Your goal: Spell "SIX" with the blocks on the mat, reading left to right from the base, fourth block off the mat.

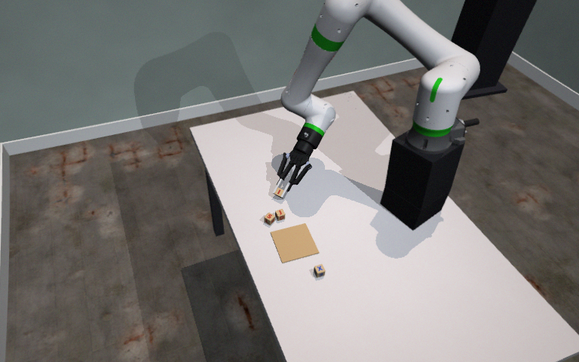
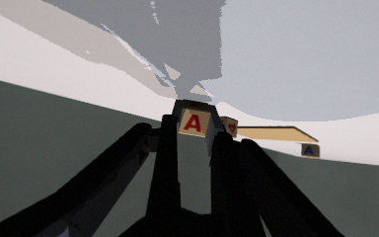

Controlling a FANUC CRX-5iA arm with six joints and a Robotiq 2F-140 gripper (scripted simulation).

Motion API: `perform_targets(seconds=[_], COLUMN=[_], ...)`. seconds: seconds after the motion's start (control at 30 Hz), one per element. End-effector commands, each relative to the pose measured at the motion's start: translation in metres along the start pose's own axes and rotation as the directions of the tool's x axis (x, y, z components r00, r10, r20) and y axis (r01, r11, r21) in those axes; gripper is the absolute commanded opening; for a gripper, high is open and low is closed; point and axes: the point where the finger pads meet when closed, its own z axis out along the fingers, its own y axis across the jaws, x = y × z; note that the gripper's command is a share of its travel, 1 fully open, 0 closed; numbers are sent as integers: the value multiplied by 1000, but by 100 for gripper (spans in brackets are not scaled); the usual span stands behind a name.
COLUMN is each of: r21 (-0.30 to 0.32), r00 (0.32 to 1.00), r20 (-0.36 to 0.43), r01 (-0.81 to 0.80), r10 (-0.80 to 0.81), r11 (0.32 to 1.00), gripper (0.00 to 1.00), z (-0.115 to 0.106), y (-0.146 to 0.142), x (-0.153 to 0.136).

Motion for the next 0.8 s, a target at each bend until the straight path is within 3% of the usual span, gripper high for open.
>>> perform_targets(seconds=[0.0,0.57,0.77], r21=[0,0,0], r00=[1000,1000,1000], r20=[0,0,0], r01=[0,0,0], r10=[0,0,0], r11=[1000,1000,1000], gripper=[16,16,21], z=[0,0,0], y=[0,0,0], x=[0,0,0])
